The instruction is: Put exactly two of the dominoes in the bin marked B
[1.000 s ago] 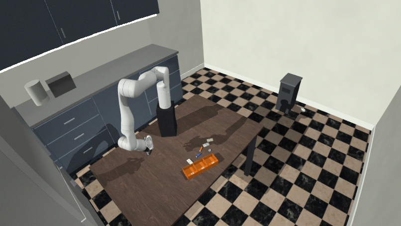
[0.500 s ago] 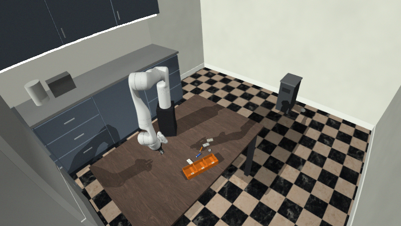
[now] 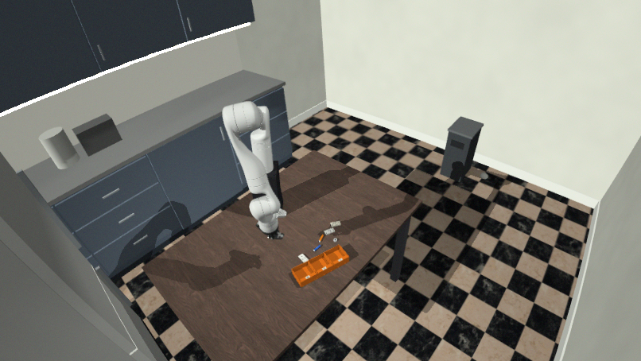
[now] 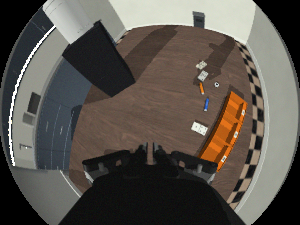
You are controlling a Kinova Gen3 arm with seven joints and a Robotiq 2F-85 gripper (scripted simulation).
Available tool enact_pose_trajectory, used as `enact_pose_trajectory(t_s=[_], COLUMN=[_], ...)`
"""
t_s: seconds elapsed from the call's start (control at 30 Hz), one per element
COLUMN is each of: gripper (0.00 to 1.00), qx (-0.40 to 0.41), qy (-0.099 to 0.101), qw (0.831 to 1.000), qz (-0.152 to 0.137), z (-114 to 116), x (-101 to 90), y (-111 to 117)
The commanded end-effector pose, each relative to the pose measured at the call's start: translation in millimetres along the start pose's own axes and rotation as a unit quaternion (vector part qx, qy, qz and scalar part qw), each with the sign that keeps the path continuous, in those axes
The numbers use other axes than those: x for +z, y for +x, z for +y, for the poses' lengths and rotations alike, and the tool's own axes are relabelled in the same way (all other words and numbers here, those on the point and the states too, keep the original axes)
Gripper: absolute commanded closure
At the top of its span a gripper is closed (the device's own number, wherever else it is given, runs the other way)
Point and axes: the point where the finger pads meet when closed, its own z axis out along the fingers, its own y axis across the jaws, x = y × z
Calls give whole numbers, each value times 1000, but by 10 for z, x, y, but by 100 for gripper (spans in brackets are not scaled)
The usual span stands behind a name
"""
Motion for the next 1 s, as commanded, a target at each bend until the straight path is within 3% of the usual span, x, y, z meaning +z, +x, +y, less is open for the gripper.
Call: enact_pose_trajectory(t_s=[0.0, 0.17, 0.3, 0.43, 0.5, 0.63, 0.7, 0.83, 0.9, 0.97], gripper=[91, 91, 91, 91, 91, 91, 91, 91, 91, 91], qx=[-58, -101, -168, -257, -257, -346, -346, -433, -433, -475], qy=[-1, -2, -5, -9, -9, -14, -14, -19, -19, -22], qw=[998, 994, 984, 962, 962, 930, 930, 889, 889, 865], qz=[-24, -40, -64, -94, -94, -122, -122, -149, -149, -161], z=[201, 299, 465, 680, 680, 877, 877, 1046, 1060, 1129], x=[-87, -106, -139, -184, -184, -227, -227, -265, -268, -285], y=[174, 258, 411, 650, 650, 916, 916, 1202, 1225, 1376])
